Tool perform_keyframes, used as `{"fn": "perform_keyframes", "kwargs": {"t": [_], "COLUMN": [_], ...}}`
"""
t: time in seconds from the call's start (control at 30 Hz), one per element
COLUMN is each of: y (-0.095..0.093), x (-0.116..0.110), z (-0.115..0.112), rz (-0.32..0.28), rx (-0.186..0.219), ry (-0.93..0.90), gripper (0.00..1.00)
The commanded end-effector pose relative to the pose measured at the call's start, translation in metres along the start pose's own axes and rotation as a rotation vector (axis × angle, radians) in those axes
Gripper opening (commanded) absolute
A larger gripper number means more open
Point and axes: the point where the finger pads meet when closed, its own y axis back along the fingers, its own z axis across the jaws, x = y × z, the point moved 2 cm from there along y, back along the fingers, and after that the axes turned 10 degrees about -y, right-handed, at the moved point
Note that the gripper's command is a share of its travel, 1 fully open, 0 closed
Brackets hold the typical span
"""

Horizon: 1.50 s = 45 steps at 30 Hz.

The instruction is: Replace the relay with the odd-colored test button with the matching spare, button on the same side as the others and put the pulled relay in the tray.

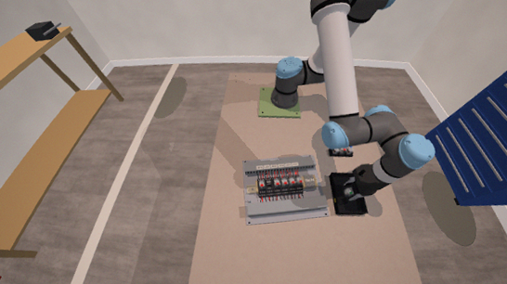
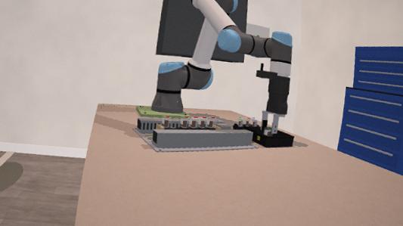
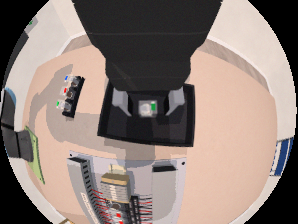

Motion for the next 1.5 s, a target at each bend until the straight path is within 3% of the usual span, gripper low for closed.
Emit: {"fn": "perform_keyframes", "kwargs": {"t": [0.0, 1.47], "y": [0.001, 0.013], "x": [0.000, 0.000], "z": [0.000, 0.000], "rz": [0.000, 0.000], "rx": [0.001, 0.001], "ry": [0.000, 0.000], "gripper": [1.00, 1.00]}}
